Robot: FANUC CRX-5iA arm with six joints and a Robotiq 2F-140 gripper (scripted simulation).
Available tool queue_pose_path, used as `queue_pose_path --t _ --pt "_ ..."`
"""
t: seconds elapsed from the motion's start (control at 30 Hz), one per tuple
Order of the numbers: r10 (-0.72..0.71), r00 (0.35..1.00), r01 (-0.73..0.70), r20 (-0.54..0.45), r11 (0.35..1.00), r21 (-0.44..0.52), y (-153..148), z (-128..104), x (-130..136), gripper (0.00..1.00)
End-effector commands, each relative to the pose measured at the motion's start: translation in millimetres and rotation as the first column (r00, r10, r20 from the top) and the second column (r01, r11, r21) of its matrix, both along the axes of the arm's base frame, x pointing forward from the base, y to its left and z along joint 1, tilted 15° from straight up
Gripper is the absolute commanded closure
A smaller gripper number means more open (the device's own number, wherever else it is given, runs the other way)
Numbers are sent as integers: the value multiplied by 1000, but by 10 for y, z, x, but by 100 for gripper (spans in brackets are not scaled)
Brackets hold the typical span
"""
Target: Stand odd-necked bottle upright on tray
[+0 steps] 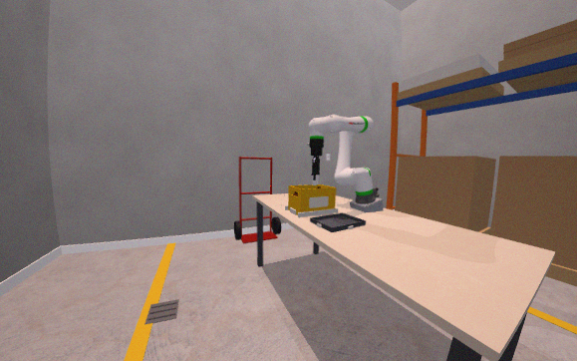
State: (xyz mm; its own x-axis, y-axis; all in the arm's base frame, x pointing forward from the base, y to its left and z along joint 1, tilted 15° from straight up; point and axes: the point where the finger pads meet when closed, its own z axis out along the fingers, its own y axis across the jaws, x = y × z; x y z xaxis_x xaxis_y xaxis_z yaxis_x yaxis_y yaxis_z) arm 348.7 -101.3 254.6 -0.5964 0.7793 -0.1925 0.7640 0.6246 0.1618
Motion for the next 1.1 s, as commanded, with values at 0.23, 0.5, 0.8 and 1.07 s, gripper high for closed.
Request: queue_pose_path --t 0.23,0.5,0.8,1.07 --pt "0 1000 0 1 1000 0 -6 -61 21 56" --pt "0 1000 0 1 1000 0 -8 -84 28 56" --pt "0 1000 0 1 1000 0 -8 -85 28 56" --pt "0 1000 0 1 1000 0 -8 -85 28 56"
